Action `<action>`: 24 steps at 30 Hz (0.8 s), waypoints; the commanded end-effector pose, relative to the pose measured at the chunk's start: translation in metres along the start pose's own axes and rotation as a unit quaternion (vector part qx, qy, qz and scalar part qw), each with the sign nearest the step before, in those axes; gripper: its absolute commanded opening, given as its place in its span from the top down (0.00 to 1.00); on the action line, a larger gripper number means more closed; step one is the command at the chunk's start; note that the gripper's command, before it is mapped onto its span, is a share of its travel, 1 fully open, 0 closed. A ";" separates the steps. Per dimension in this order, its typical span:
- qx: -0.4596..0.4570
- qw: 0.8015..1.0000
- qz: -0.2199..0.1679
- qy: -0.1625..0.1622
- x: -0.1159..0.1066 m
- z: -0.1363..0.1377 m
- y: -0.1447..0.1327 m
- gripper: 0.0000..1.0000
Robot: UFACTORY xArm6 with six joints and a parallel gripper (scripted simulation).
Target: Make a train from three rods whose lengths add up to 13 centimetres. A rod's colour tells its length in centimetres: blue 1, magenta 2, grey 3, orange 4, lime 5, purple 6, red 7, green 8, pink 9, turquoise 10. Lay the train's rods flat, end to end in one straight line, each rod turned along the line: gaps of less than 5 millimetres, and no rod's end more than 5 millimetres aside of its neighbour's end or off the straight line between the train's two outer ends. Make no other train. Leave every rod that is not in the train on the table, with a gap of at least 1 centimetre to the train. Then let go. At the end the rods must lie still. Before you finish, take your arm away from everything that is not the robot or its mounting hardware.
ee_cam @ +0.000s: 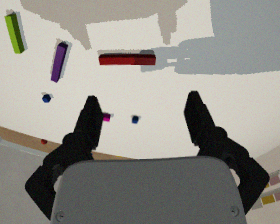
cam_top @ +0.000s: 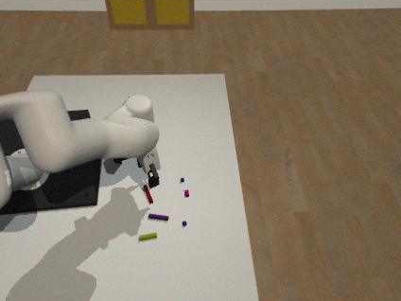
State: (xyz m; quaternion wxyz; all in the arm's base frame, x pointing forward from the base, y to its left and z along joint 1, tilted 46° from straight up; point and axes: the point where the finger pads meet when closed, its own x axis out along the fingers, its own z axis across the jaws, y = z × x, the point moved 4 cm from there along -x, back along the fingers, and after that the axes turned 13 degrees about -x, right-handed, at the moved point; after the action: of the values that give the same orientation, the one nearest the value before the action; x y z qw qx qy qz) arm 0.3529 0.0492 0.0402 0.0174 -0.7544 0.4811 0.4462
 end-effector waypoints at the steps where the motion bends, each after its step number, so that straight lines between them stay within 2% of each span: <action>1: -0.083 0.997 -0.001 -0.006 -0.001 -0.011 0.006 0.00; 8: -0.192 0.981 -0.002 -0.006 -0.001 -0.024 0.017 0.00; 10: -0.192 0.981 -0.002 -0.006 -0.001 -0.024 0.017 0.00; 12: -0.247 0.969 -0.002 -0.006 -0.001 -0.031 0.022 0.00; 17: -0.313 0.950 -0.002 -0.006 -0.001 -0.038 0.029 0.00; 24: -0.415 0.910 -0.002 -0.005 -0.001 -0.050 0.041 0.00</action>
State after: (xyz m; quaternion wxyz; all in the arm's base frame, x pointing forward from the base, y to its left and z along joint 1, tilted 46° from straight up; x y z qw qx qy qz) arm 0.3547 0.0112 0.0794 -0.2511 -0.7114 0.2936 0.5871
